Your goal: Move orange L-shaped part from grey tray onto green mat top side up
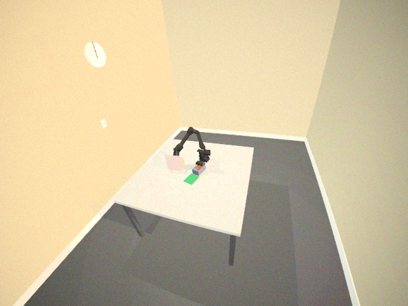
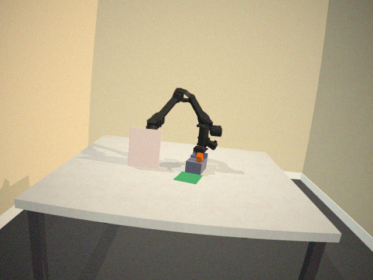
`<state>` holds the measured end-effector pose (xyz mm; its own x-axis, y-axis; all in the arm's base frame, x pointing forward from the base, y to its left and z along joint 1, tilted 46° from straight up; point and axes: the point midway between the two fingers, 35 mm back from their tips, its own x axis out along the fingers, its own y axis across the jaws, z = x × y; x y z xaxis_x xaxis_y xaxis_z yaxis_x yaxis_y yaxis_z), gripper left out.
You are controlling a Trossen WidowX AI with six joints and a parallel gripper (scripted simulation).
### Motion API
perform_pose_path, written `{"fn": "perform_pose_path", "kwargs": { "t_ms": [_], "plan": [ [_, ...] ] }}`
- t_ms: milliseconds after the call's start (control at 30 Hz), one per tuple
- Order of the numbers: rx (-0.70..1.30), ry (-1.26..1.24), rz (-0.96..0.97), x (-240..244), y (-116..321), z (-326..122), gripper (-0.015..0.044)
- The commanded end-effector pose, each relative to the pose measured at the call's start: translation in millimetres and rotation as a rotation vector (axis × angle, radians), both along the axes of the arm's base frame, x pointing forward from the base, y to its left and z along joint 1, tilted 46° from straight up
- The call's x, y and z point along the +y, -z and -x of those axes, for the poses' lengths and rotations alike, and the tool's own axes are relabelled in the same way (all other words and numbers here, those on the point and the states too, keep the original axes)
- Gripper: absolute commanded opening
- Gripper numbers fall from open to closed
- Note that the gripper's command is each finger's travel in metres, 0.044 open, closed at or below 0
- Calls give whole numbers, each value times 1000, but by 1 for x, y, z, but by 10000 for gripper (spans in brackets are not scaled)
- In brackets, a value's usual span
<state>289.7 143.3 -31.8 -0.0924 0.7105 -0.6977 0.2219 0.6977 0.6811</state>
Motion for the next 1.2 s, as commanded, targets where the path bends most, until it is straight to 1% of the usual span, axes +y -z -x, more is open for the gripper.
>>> {"fn": "perform_pose_path", "kwargs": {
  "t_ms": [0,300,500,700,833,967,1167],
  "plan": [
    [9,6,-3,2,4,3,180],
    [2,0,-1,2,1,1,180],
    [9,6,-3,0,-13,-2,180],
    [9,6,-2,-2,-15,-2,180],
    [7,7,7,-30,-35,-9,180],
    [8,6,4,-75,-70,-9,180],
    [8,6,3,-78,-73,-9,180]
  ]
}}
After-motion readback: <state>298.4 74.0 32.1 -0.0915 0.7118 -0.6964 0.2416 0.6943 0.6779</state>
